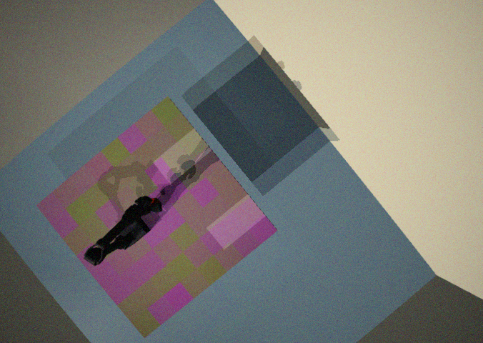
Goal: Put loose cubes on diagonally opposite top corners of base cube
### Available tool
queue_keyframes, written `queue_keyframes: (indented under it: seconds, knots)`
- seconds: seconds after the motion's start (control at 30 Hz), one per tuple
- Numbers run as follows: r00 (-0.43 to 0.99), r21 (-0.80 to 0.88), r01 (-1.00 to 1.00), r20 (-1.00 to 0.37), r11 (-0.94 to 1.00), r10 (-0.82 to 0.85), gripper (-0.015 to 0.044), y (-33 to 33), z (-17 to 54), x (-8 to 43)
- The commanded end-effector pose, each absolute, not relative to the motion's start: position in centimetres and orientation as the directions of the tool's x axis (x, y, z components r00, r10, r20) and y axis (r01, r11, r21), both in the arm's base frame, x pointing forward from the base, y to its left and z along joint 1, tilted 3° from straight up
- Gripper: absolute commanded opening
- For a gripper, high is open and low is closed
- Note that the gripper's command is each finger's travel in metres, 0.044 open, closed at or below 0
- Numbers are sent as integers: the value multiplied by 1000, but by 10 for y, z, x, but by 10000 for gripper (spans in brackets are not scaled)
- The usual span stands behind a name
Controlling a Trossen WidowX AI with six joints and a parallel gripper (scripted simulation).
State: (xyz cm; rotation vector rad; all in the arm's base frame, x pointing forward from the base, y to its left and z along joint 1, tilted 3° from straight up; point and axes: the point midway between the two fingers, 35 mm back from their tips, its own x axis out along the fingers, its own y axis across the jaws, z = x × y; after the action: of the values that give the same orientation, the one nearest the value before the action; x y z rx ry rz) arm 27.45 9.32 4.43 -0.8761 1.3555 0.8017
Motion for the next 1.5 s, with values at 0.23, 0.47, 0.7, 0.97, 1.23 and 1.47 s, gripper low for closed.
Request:
queue_keyframes:
  seconds: [0.23, 0.47, 0.7, 0.97, 1.23, 1.47]
  knots:
    - [63, -65, -882, -998, 468, -21, 105, 92, 33, 275]
    - [63, -65, -882, -998, 468, -21, 105, 92, 32, 275]
    - [63, -65, -882, -998, 468, -21, 105, 92, 32, 275]
    - [63, -65, -882, -998, 468, -21, 205, 92, 32, 275]
    - [60, -61, -882, -998, 468, -17, 205, 93, 40, 275]
    - [60, -61, -882, -998, 468, -17, 205, 93, 51, 274]
